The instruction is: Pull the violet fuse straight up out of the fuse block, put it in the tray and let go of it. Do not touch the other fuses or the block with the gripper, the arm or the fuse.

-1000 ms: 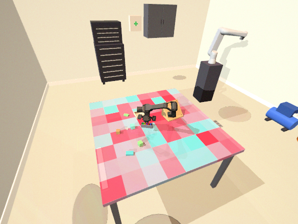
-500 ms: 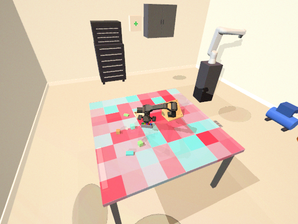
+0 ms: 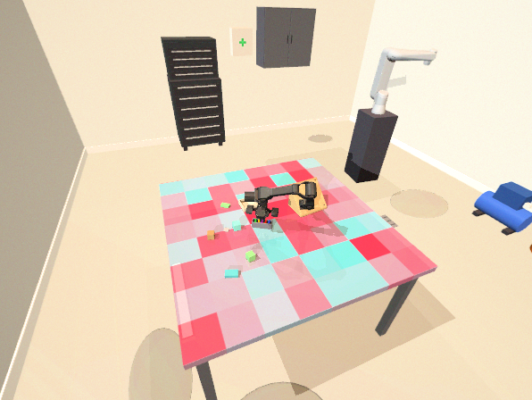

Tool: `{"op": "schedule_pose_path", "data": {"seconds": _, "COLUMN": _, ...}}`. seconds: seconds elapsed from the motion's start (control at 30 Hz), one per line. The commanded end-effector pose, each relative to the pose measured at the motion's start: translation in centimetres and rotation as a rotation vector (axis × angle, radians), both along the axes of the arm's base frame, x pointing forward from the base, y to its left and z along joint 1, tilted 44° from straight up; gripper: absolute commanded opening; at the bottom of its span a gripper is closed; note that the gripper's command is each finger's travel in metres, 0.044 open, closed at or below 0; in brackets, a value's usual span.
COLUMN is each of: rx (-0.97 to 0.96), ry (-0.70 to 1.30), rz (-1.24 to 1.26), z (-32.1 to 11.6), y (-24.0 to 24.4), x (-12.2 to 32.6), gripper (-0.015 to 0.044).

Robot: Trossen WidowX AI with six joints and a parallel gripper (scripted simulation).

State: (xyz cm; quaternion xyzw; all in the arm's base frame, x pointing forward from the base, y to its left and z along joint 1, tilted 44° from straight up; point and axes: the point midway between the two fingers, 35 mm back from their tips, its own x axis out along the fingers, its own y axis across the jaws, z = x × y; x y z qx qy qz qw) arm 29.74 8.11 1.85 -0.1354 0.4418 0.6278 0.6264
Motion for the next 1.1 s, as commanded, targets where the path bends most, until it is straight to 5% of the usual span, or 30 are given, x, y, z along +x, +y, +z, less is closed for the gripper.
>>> {"op": "schedule_pose_path", "data": {"seconds": 0.0, "rx": 0.000, "ry": 0.000, "rz": 0.000, "z": 0.1, "y": -0.1, "x": 0.0, "gripper": 0.0000}}
{"op": "schedule_pose_path", "data": {"seconds": 1.07, "rx": 0.001, "ry": 0.002, "rz": -0.002, "z": 1.2, "y": -1.2, "x": 0.4, "gripper": 0.0000}}
